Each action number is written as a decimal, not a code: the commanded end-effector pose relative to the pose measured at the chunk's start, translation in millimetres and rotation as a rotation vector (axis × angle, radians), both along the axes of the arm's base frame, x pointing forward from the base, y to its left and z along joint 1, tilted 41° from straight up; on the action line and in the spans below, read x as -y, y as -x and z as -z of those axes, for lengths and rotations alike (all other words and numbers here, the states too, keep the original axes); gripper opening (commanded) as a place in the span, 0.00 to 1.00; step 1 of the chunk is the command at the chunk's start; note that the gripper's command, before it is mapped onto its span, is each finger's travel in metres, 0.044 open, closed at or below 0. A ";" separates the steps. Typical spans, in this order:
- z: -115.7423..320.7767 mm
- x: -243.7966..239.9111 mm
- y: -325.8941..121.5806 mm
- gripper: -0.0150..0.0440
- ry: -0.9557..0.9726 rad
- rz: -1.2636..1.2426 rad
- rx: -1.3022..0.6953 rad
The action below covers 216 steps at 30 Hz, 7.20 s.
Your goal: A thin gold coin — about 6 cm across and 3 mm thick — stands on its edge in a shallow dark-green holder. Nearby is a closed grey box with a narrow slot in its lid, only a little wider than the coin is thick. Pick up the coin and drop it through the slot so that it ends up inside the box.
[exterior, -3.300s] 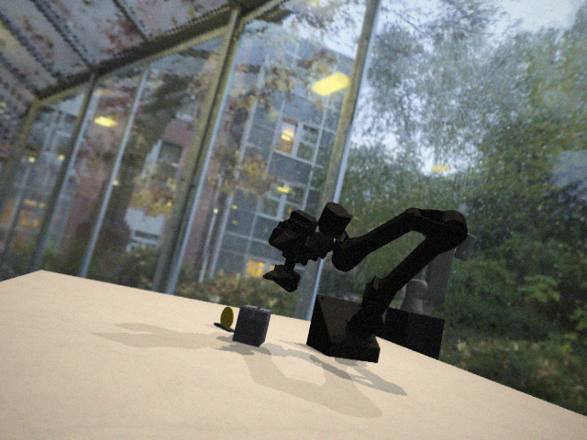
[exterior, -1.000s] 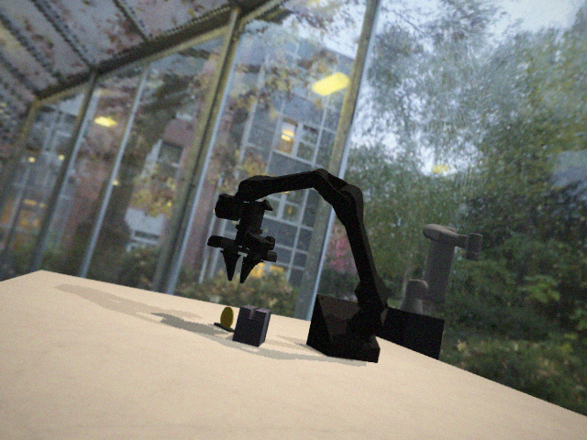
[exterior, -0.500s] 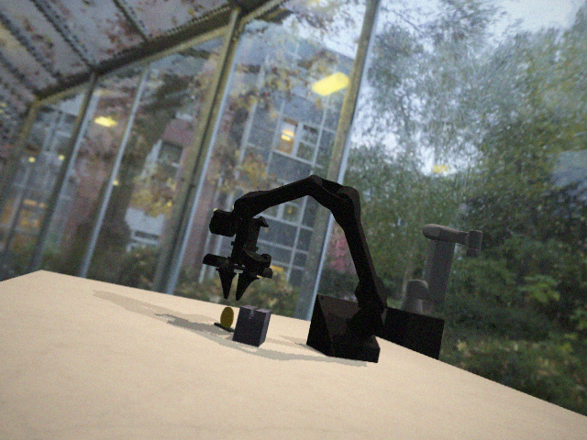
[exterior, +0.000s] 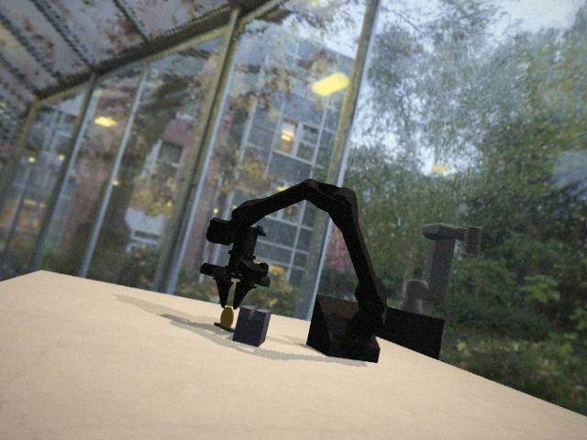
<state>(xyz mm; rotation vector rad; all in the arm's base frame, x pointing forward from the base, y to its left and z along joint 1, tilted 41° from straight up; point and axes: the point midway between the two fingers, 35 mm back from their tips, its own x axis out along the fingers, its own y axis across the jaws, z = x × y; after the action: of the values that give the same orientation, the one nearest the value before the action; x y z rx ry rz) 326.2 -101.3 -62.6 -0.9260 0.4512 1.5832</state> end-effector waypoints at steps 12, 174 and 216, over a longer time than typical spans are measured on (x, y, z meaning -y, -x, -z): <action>17.7 -15.4 -0.1 0.53 -0.005 0.005 -0.001; -112.5 -48.8 32.6 0.25 -0.006 0.632 -0.539; -100.3 -62.1 33.0 0.25 -0.005 0.636 -0.545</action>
<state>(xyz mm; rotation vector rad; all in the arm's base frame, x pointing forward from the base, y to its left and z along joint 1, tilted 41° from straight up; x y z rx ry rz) 293.1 -40.7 39.0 -0.2792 1.0122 1.2181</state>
